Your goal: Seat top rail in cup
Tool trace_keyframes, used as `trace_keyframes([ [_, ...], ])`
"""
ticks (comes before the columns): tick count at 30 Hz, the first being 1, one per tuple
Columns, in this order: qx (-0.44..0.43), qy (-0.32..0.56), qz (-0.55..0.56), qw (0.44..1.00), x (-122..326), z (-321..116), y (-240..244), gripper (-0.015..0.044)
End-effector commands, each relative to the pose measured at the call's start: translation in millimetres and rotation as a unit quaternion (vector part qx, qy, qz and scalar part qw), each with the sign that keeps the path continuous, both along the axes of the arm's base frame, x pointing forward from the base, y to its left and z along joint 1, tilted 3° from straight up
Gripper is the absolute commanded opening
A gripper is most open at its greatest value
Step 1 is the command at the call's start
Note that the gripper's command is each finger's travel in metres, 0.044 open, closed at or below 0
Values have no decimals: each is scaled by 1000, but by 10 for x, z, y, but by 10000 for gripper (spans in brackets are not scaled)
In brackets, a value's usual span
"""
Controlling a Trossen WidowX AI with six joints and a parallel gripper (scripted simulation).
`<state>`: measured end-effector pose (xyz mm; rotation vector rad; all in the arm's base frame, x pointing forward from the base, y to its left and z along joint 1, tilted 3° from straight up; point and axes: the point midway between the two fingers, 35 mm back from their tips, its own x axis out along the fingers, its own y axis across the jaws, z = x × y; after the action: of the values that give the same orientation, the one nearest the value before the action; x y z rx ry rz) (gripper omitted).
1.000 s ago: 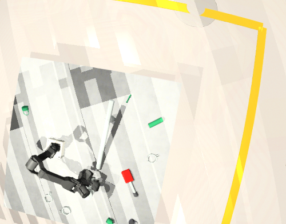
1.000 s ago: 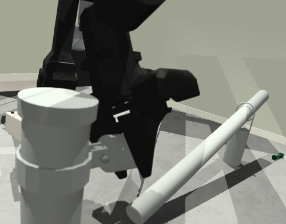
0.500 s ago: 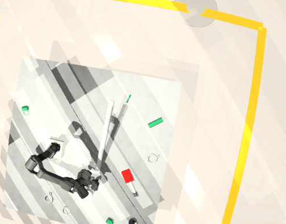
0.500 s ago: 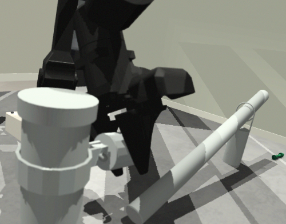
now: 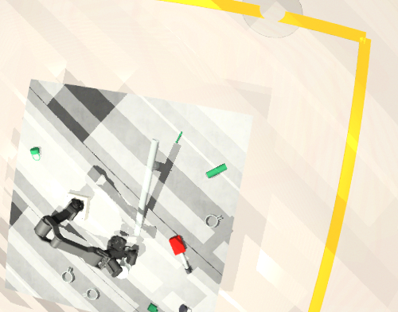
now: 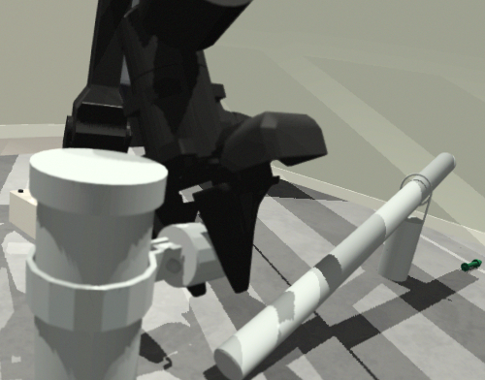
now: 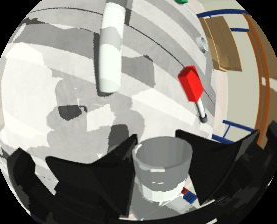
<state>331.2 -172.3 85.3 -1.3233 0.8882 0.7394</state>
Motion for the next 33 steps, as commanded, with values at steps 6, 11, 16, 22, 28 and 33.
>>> trace_keyframes([
  [6,-1,0,-19,1000,21,7,-12,0],
  [11,0,0,-11,1000,15,8,-1,0],
  [16,0,0,-11,1000,15,8,-1,0],
  [22,0,0,-11,1000,15,8,-1,157],
  [28,0,0,-11,1000,27,52,40,315],
  [33,1,0,-11,1000,66,248,223,440],
])
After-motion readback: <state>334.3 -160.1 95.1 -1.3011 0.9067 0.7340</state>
